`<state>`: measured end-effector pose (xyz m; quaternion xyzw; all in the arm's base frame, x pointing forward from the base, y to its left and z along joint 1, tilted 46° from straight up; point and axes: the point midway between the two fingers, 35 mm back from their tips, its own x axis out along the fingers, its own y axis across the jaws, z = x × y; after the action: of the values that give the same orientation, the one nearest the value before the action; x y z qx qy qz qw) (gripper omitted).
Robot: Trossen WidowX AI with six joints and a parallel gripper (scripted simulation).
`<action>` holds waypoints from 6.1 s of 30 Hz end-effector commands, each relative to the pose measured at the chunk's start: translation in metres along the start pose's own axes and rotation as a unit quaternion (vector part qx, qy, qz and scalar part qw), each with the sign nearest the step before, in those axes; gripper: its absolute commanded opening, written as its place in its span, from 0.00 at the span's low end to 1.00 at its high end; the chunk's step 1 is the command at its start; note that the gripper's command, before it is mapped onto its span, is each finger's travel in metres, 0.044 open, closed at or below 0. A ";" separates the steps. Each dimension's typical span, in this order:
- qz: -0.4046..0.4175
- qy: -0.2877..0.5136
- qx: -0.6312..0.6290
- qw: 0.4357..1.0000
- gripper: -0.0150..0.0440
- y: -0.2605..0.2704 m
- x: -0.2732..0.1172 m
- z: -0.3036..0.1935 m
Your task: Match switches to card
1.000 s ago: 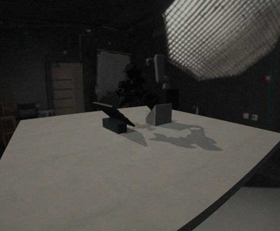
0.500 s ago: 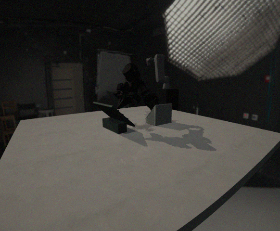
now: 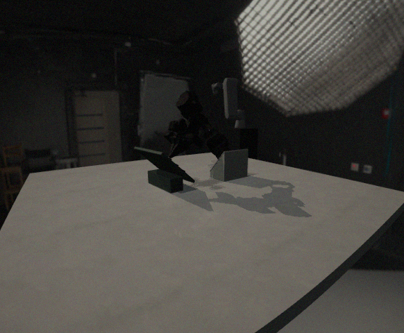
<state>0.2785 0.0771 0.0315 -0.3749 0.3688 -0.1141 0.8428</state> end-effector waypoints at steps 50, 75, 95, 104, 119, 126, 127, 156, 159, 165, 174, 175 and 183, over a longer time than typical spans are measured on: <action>0.002 0.002 0.000 1.000 0.25 0.002 0.000 0.000; 0.005 0.017 -0.003 1.000 0.25 -0.070 -0.058 -0.011; 0.001 0.027 -0.004 1.000 0.25 -0.091 -0.024 -0.019; 0.000 0.027 -0.004 1.000 0.25 -0.091 -0.013 -0.019; 0.000 0.027 -0.003 1.000 0.25 -0.091 0.000 -0.020; 0.000 0.027 -0.003 1.000 0.25 -0.091 0.000 -0.020; 0.000 0.027 -0.003 1.000 0.25 -0.091 0.000 -0.020; 0.000 0.027 -0.003 1.000 0.25 -0.091 0.003 -0.020; 0.000 0.027 -0.003 1.000 0.25 -0.091 0.003 -0.020; 0.000 0.027 -0.003 1.000 0.25 -0.091 0.004 -0.020; 0.000 0.026 -0.003 1.000 0.25 -0.091 0.005 -0.020; 0.000 0.026 -0.003 1.000 0.25 -0.091 0.005 -0.020; 0.000 0.027 -0.002 1.000 0.25 -0.091 -0.001 -0.019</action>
<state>0.2754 0.0006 0.0855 -0.3743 0.3921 -0.1236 0.8312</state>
